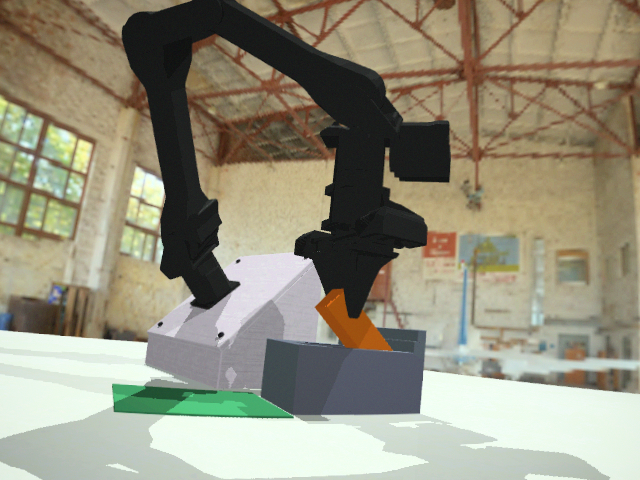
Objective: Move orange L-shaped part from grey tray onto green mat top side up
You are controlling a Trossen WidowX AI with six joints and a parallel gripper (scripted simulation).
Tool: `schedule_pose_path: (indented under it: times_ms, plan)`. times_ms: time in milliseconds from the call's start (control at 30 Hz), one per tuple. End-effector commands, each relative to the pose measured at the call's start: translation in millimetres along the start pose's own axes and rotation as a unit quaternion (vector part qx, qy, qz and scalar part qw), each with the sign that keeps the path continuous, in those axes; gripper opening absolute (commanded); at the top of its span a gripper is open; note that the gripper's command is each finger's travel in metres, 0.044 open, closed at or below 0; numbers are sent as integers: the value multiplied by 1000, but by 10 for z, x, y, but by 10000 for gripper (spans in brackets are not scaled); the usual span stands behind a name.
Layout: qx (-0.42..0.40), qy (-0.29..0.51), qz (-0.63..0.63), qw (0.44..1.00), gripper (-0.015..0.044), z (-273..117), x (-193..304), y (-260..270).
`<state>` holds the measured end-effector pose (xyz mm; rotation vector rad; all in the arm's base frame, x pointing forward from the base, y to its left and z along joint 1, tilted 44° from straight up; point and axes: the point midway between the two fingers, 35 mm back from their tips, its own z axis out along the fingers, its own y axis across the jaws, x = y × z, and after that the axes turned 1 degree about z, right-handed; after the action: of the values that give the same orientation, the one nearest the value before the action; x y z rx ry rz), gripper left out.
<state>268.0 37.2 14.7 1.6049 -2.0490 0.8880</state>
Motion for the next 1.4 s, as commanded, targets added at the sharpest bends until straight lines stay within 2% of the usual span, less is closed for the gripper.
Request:
schedule_pose_path:
  times_ms: [0, 1367]
  plan:
    - [-1, -3, 3, 1000, 0, -72, -9, -11]
    - [-1, -4, 2, 1000, 0, -605, -6, -6]
